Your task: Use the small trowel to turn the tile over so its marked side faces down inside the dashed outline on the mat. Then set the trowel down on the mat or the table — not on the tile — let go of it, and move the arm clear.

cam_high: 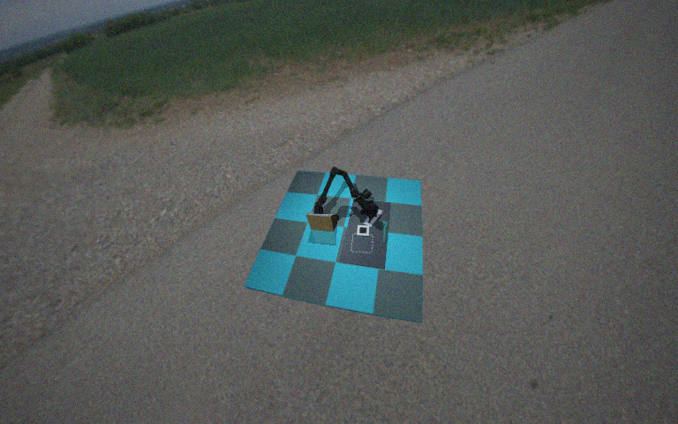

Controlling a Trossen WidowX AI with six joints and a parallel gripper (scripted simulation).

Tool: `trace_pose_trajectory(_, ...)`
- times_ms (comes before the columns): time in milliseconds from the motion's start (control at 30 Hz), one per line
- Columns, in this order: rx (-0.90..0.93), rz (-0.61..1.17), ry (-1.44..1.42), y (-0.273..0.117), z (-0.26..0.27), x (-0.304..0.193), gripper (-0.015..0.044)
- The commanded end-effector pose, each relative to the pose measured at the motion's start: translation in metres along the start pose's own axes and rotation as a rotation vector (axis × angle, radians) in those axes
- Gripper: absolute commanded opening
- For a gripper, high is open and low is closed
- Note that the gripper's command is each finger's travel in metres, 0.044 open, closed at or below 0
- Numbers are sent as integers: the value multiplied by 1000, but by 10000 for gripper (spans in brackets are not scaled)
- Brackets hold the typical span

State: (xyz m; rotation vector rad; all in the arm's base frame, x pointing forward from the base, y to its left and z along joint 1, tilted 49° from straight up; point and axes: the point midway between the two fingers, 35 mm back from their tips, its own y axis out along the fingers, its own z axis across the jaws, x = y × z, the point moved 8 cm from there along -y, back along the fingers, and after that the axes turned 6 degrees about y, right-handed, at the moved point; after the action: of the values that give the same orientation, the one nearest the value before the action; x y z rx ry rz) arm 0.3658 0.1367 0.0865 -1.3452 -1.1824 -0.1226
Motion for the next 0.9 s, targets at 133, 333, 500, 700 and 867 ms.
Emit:
trace_pose_trajectory(133,-2,2,-2,-30,-37,4,0)
trace_pose_trajectory(333,-2,1,-2,-38,-46,5,0)
trace_pose_trajectory(500,15,-64,-28,-38,-42,-5,0)
trace_pose_trajectory(700,40,-178,-81,-42,-34,-23,0)
trace_pose_trajectory(867,57,-272,-136,-48,-27,-37,0)
